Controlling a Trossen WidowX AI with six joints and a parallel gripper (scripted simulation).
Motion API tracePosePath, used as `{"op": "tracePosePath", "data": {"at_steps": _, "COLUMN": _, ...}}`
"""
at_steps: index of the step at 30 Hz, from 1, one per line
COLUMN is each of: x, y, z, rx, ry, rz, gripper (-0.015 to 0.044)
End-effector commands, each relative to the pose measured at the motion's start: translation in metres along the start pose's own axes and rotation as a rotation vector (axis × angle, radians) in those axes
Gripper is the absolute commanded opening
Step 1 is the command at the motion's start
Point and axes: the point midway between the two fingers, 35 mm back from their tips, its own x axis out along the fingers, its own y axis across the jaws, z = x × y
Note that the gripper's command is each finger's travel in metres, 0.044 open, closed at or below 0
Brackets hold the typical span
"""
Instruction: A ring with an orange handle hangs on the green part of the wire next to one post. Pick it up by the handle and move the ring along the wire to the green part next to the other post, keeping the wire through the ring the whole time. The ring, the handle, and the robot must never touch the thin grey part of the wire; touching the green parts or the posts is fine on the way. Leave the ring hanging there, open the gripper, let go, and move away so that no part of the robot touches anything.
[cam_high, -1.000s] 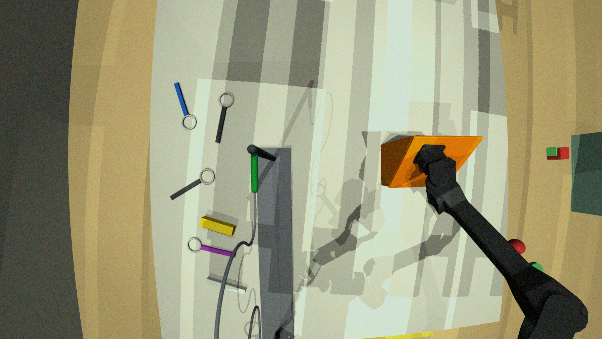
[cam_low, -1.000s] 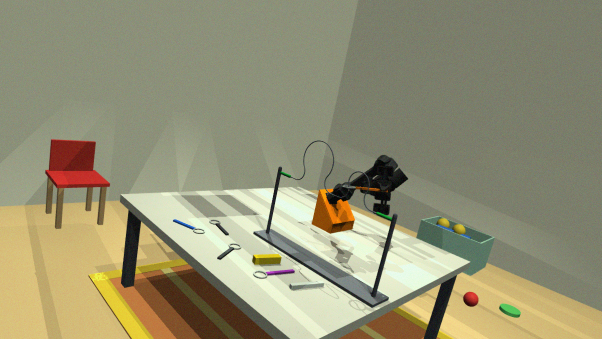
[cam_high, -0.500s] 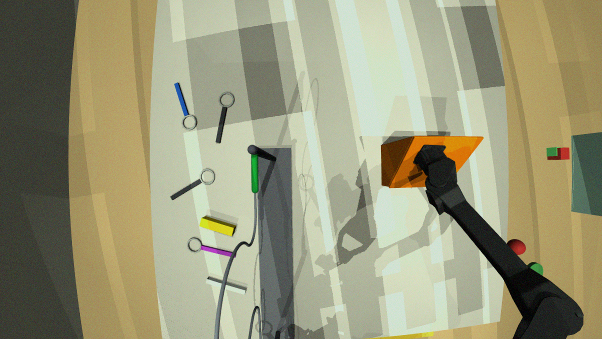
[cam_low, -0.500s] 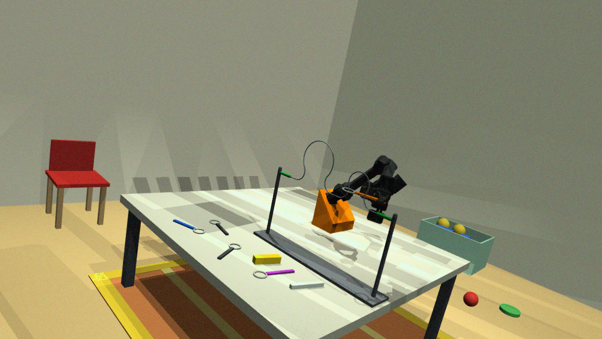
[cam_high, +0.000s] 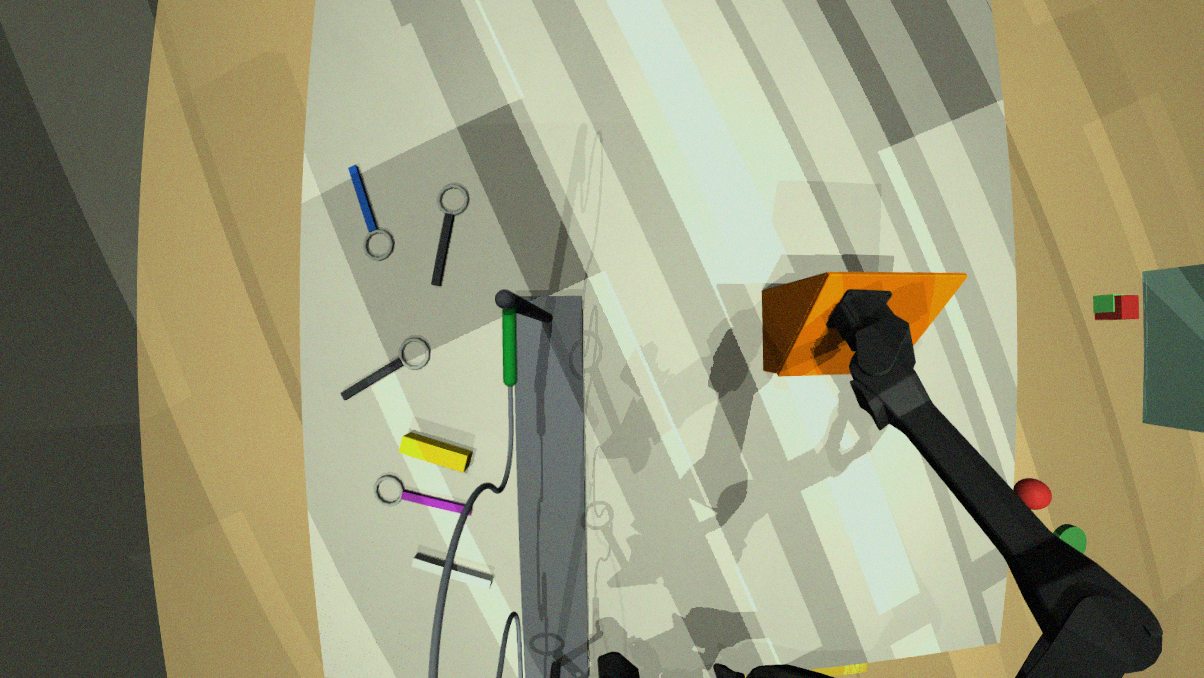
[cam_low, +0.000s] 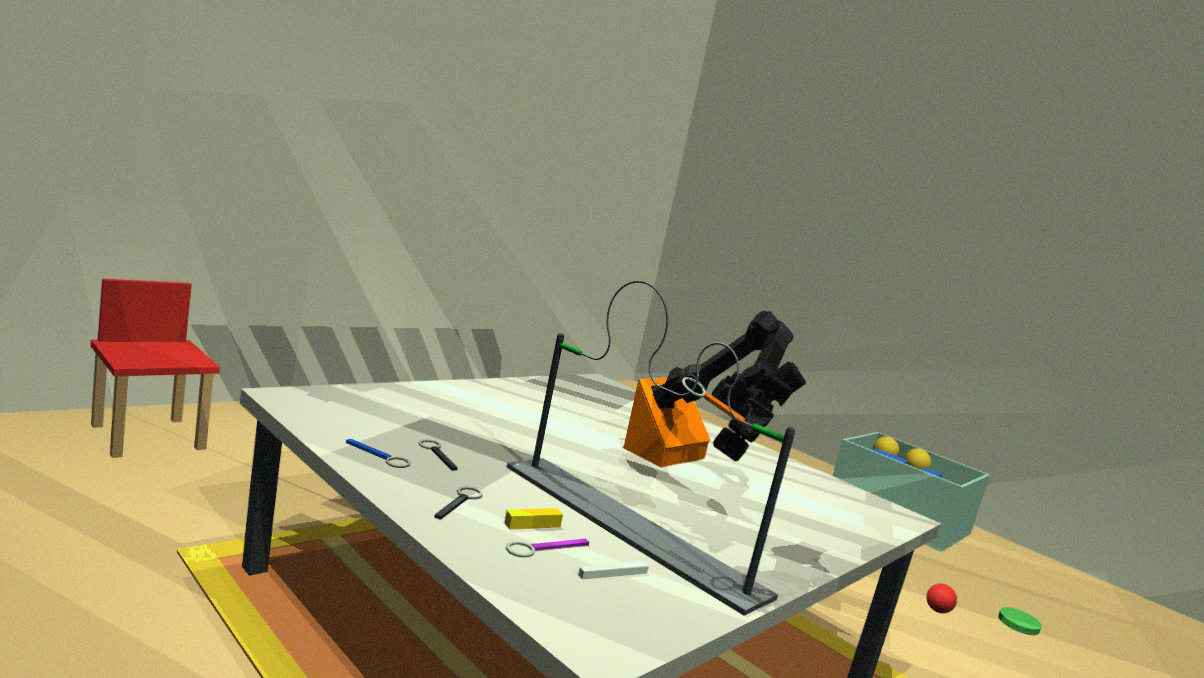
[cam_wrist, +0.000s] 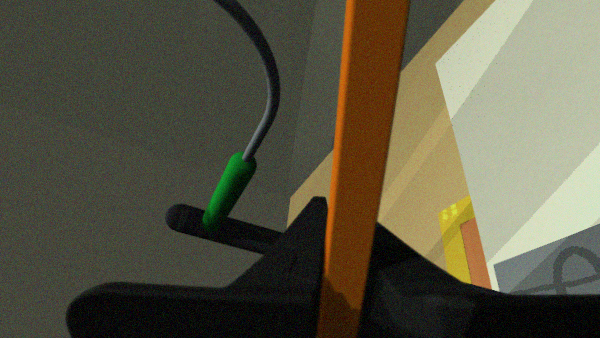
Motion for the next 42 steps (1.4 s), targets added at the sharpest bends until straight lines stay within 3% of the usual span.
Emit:
{"op": "tracePosePath", "data": {"at_steps": 1, "x": -0.002, "y": -0.018, "z": 0.000, "rx": -0.091, "ry": 0.011, "rz": -0.056, "gripper": -0.0150}}
{"op": "tracePosePath", "data": {"at_steps": 42, "x": -0.046, "y": -0.133, "z": 0.066, "rx": -0.885, "ry": 0.070, "rz": -0.493, "gripper": -0.0150}}
